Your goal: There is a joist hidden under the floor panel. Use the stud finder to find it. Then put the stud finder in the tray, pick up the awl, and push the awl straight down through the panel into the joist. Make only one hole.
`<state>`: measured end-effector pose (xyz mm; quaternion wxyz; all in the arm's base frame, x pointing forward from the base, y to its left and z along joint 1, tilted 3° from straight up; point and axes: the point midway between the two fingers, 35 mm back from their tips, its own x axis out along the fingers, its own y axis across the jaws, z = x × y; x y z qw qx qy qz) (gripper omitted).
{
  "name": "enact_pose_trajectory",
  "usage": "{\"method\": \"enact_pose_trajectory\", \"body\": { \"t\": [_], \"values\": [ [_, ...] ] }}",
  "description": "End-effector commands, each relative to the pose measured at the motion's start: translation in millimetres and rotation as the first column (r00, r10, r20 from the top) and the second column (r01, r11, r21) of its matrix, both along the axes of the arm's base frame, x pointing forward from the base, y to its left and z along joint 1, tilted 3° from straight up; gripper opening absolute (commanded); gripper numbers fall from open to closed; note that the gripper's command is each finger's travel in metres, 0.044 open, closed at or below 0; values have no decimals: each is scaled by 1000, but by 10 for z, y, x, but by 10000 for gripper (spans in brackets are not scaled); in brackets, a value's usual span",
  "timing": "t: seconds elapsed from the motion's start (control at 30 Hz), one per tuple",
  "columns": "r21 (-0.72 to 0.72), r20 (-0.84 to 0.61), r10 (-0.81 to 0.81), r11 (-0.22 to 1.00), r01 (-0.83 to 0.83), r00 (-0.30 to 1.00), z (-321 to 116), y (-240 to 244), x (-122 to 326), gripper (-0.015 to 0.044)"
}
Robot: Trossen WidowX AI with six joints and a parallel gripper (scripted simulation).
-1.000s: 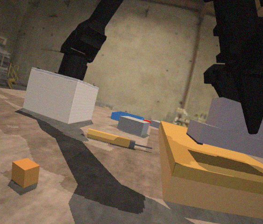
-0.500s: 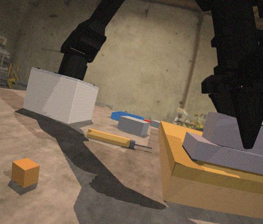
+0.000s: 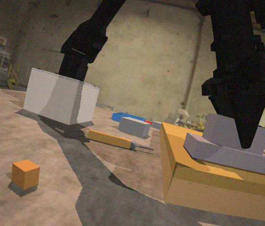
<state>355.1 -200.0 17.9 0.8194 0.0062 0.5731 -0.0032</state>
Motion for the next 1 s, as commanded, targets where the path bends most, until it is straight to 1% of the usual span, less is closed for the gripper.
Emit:
{"method": "enact_pose_trajectory", "body": {
  "t": [0.0,0.97],
  "values": [
    [2,-3,-1,1000,1,1000,-11,92,-12,0],
    [8,-3,-1,1000,1,1000,-9,668,0,0]
  ]
}}
